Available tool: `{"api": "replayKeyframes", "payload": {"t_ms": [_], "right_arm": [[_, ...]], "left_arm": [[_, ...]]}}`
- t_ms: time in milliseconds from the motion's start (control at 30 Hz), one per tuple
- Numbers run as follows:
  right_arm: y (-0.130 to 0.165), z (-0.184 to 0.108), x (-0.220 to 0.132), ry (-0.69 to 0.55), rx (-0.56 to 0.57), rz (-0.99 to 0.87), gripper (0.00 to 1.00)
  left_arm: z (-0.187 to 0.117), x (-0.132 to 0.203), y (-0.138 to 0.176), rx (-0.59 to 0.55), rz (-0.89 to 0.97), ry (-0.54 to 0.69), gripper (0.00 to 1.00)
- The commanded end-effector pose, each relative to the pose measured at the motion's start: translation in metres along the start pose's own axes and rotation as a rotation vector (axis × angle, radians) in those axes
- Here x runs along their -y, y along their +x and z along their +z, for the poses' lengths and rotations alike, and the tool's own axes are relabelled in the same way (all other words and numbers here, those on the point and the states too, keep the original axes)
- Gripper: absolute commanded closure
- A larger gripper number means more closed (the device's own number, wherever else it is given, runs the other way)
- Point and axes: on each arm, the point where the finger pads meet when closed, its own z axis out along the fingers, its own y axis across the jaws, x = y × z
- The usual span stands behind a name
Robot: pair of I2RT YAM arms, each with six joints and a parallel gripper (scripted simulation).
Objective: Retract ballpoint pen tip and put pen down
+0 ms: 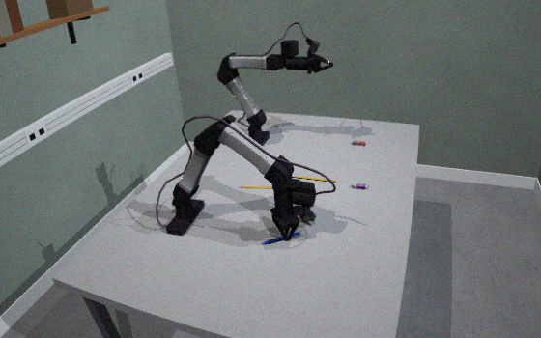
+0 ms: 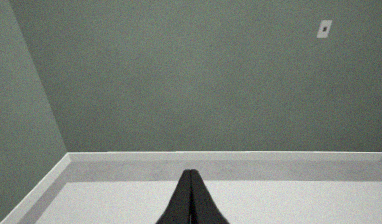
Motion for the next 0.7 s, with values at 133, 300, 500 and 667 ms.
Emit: {"api": "replayKeyframes", "payload": {"t_ms": [133,300,500,667], "right_arm": [[0.000,0.002,0.003,0.002,-0.006,0.007,0.73],[-0.007,-0.029,0.009,0.049,0.047,0.008,0.73],[-0.006,-0.029,0.008,0.042,0.039,0.008,0.73],[-0.001,-0.047,0.003,0.031,0.026,0.004,0.73]], "left_arm": [[0.000,0.004,0.011,-0.023,-0.002,0.018,0.99],[0.000,0.004,0.011,-0.023,-0.002,0.018,0.99],[0.000,0.004,0.011,-0.023,-0.002,0.018,0.99],[0.000,0.004,0.011,-0.023,-0.002,0.018,0.99]]}}
